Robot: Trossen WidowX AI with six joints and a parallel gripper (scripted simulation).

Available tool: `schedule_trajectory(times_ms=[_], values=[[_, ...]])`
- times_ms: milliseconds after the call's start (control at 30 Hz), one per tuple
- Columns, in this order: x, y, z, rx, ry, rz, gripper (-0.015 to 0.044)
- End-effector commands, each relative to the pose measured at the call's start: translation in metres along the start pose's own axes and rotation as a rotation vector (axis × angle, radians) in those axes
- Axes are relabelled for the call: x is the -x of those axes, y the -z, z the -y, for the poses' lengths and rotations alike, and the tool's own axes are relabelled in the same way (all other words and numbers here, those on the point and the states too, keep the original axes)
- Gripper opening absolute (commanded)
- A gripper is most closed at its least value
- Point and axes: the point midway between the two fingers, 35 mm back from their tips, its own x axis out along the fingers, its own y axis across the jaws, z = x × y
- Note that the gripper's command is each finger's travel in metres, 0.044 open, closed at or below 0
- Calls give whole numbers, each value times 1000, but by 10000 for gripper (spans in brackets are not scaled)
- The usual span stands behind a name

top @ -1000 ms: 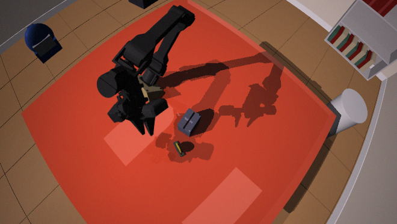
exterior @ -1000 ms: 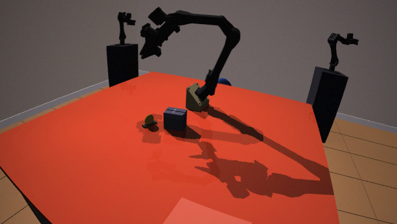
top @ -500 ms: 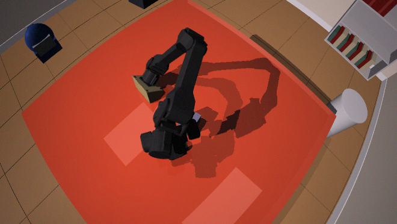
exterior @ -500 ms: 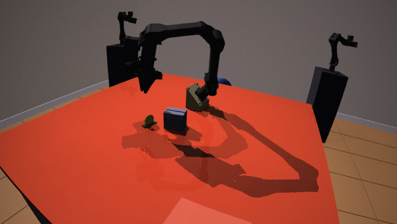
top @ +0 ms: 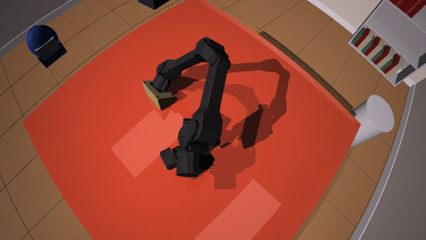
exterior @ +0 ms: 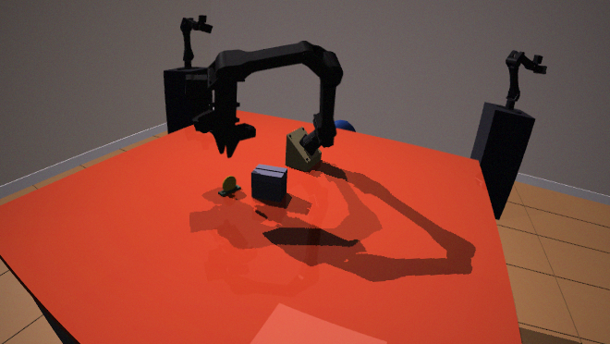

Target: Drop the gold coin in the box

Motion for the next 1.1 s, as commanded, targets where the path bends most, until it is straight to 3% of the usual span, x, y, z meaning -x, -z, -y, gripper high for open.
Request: schedule_trajectory(times_ms=[0, 1067], values=[[-28, 3, -4, 0, -7, -20, 161], [-75, 4, -7, 0, -8, -20, 161]])
